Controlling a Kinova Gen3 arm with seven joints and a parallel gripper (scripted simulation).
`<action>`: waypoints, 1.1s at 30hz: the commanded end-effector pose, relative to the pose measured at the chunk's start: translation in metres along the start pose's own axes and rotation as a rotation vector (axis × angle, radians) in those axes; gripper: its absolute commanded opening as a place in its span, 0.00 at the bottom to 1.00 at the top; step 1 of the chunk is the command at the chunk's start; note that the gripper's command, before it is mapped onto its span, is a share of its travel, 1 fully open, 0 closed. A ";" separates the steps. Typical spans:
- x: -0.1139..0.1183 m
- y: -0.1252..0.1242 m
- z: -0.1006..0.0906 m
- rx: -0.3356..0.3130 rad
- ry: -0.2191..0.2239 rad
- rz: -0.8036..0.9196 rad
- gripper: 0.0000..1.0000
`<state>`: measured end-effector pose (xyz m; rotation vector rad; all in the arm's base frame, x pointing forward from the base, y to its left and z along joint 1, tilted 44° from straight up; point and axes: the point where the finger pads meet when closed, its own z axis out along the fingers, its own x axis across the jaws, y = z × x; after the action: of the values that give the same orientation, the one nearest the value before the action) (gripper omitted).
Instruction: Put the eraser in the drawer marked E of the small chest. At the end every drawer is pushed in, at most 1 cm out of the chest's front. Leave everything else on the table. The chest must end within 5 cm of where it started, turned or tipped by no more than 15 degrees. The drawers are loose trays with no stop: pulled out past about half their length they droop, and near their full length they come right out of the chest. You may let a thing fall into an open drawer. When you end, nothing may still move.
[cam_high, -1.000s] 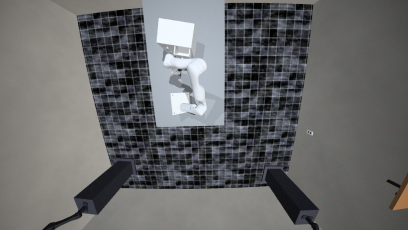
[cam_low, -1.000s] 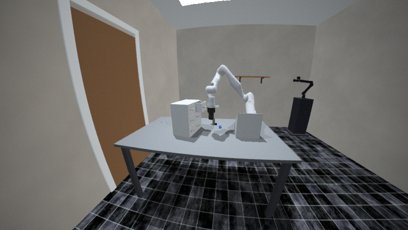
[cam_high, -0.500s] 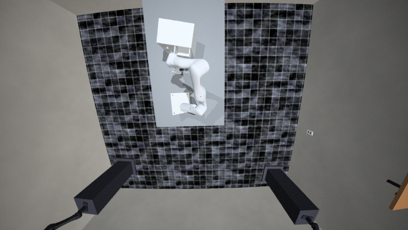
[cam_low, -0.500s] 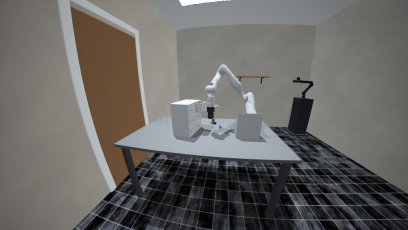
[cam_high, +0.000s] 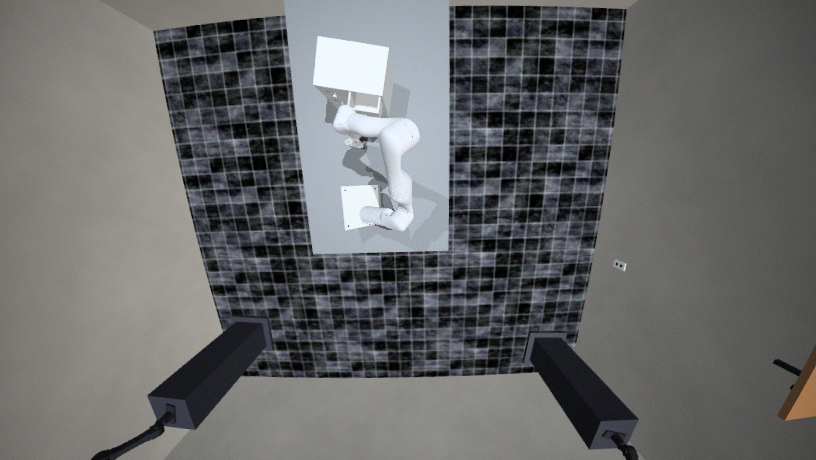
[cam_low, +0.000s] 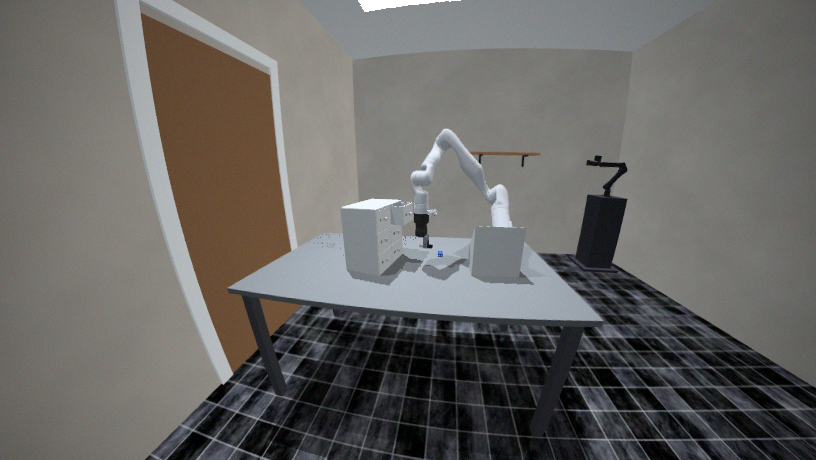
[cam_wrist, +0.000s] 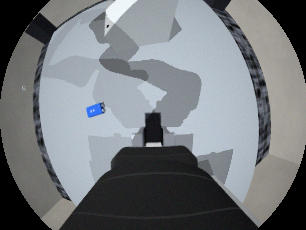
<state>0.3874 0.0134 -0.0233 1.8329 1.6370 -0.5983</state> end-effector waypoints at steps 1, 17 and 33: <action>0.001 0.000 -0.001 -0.002 0.002 0.000 0.45; 0.001 0.000 -0.018 -0.002 0.001 0.000 0.45; 0.000 0.000 -0.068 -0.002 0.001 0.000 0.45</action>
<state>0.3813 0.0539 0.0201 1.8326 1.6343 -0.6119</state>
